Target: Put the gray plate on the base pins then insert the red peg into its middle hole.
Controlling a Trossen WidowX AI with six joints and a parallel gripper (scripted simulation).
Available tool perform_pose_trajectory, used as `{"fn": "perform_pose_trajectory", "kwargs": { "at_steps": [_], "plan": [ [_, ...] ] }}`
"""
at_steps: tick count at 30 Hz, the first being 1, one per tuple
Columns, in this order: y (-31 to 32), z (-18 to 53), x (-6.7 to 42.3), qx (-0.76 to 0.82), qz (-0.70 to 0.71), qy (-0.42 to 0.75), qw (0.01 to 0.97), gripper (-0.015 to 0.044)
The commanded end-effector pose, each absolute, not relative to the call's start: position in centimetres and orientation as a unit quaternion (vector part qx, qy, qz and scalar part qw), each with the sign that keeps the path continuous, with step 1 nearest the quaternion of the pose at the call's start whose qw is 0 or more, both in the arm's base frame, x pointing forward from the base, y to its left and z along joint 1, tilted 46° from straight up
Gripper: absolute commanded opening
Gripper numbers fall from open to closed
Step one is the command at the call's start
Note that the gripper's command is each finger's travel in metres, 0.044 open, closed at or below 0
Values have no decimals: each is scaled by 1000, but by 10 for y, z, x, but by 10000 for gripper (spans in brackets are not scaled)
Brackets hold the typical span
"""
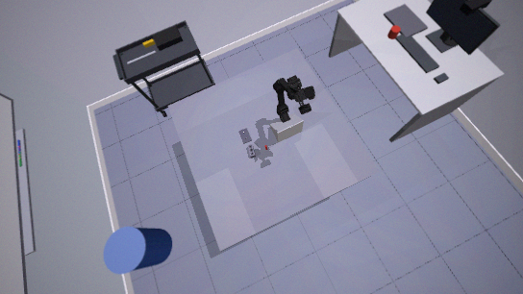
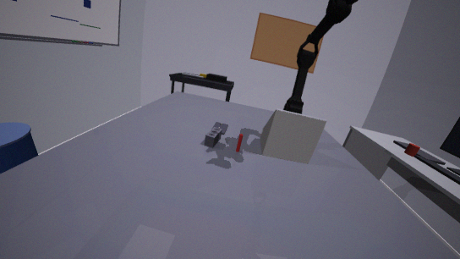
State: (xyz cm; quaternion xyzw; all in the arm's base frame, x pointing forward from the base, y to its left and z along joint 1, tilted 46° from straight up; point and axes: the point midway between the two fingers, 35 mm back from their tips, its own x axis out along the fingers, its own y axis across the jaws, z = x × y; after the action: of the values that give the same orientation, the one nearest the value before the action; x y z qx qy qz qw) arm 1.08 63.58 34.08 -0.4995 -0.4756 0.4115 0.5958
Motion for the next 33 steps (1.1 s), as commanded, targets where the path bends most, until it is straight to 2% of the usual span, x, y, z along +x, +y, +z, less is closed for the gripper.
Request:
{"fn": "perform_pose_trajectory", "kwargs": {
  "at_steps": [1, 4, 16, 25, 33],
  "plan": [
    [636, 341, 11, -499, 411, -476, 596, 426],
    [638, 323, 31, -520, 420, -446, 595, 440],
    [602, 190, 187, -647, 450, -187, 586, 440],
    [515, 99, 285, -701, 430, 40, 567, 440],
    [405, 36, 342, -715, 381, 248, 531, 440]
  ]
}}
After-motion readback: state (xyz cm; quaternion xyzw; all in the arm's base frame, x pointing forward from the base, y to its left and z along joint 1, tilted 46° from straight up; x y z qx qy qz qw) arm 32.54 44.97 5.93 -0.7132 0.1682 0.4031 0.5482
